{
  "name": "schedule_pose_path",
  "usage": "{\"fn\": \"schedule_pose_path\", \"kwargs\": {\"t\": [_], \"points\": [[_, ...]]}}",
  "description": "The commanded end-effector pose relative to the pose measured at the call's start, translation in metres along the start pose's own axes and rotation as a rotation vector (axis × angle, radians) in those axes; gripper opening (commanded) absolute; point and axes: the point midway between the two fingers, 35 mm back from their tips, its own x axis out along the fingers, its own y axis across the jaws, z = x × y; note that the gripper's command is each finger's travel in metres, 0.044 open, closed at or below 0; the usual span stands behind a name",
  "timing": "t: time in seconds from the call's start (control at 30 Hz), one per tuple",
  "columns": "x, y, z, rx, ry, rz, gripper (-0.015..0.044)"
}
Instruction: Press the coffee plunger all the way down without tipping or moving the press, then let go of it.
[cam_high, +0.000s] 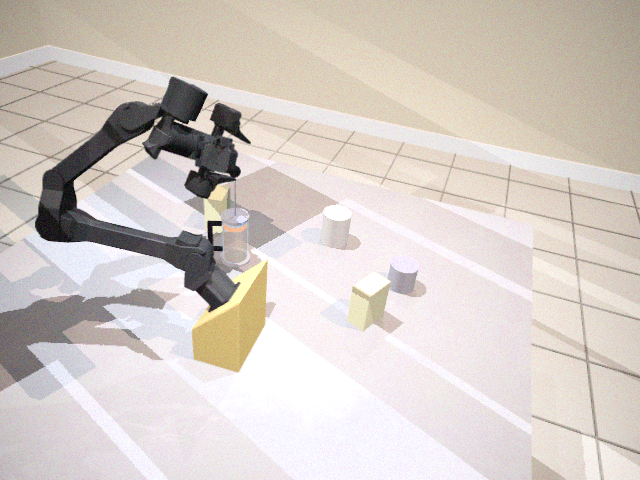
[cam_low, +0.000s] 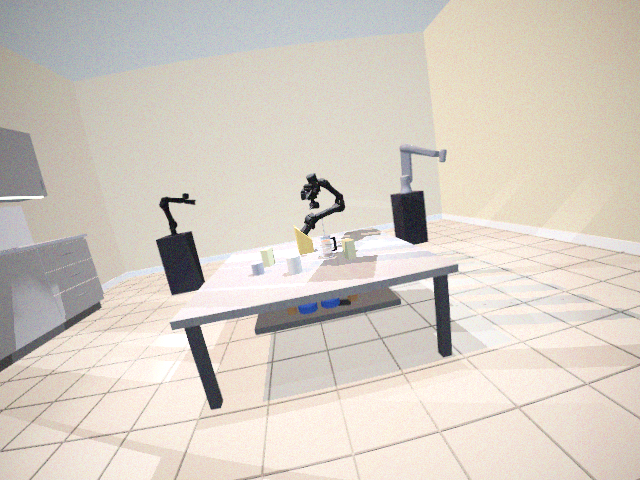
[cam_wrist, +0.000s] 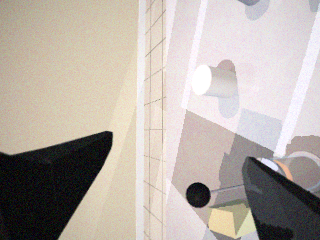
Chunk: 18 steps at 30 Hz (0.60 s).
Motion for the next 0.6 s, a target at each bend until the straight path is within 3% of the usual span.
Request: {"fn": "schedule_pose_path", "kwargs": {"t": [0.0, 0.3, 0.57], "points": [[0.000, 0.000, 0.000, -0.013, 0.005, -0.004, 0.0426], [0.014, -0.006, -0.018, -0.571, 0.248, -0.066, 0.0440], [0.024, -0.003, -0.036, -1.135, 0.516, 0.086, 0.0440]]}}
